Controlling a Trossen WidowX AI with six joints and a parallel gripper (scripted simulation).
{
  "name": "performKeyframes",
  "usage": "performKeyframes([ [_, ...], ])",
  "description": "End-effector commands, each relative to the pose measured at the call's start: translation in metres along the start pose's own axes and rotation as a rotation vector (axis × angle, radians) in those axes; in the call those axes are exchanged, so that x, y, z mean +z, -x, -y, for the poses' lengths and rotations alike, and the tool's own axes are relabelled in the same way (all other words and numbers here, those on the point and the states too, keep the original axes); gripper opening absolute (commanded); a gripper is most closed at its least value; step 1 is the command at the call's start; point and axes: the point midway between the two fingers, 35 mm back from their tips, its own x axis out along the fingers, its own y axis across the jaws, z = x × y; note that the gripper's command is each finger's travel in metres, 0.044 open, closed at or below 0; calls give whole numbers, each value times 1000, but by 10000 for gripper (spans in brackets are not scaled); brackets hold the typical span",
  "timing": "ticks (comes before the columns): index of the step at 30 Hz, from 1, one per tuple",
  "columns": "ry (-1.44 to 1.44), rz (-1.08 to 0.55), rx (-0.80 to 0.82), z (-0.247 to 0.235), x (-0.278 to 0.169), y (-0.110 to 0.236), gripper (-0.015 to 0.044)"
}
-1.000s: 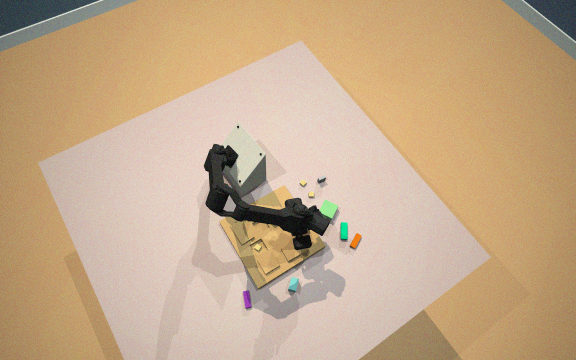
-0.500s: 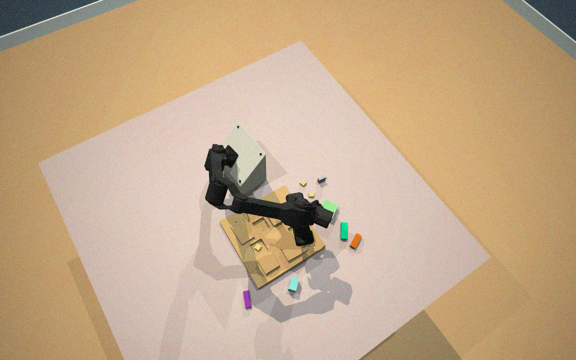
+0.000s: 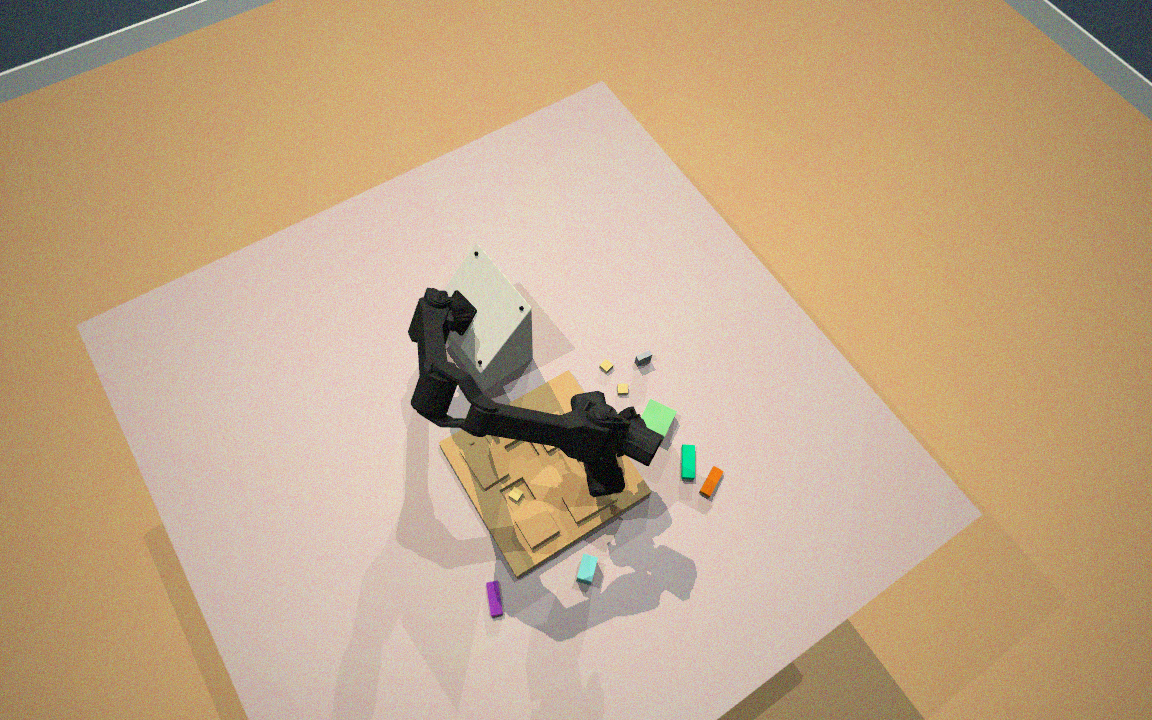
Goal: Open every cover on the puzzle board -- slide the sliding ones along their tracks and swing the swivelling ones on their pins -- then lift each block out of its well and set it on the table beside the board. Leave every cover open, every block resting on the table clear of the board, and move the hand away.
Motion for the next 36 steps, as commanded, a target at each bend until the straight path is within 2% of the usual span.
performKeyframes([
  [1,5,1,-7,0,1,-1,144],
  [21,5,1,-7,0,1,-2,144],
  [36,5,1,-7,1,1,-15,144],
])
